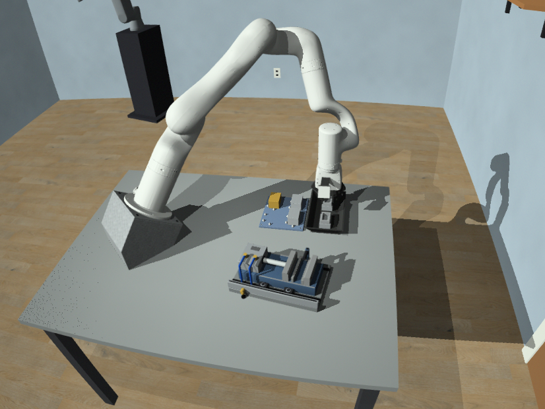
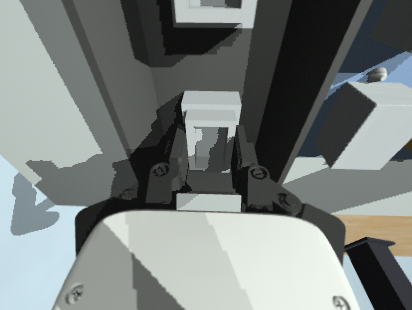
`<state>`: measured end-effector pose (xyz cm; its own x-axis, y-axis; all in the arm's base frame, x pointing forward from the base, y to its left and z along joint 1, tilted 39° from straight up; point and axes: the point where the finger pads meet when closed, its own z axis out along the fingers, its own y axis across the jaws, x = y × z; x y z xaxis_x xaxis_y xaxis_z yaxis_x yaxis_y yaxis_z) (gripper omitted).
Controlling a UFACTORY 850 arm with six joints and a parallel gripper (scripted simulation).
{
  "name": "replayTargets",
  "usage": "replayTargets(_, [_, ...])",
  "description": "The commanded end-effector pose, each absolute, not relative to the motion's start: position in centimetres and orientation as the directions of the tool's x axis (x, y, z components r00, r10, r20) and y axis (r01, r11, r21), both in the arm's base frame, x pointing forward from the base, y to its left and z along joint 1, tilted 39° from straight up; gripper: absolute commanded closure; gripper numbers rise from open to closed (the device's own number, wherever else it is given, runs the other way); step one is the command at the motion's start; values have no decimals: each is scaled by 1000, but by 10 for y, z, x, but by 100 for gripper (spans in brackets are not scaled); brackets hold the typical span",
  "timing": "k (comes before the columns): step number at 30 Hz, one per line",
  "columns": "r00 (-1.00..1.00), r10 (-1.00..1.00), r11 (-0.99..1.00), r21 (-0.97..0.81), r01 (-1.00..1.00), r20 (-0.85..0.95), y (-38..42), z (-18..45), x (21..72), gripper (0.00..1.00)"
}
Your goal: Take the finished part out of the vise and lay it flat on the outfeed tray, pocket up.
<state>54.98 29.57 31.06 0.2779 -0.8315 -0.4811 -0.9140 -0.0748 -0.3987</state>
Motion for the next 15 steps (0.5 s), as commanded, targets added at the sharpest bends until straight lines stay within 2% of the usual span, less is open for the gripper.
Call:
replayTargets(1, [278, -831, -74, -400, -913, -481, 296, 311, 550, 100])
replayTargets(11, [278, -831, -74, -400, -913, -481, 296, 311, 550, 100])
replayTargets(12, [278, -831, -74, -400, -913, -481, 296, 311, 550, 31])
replayTargets(15, [278, -831, -74, -400, -913, -481, 296, 311, 550, 31])
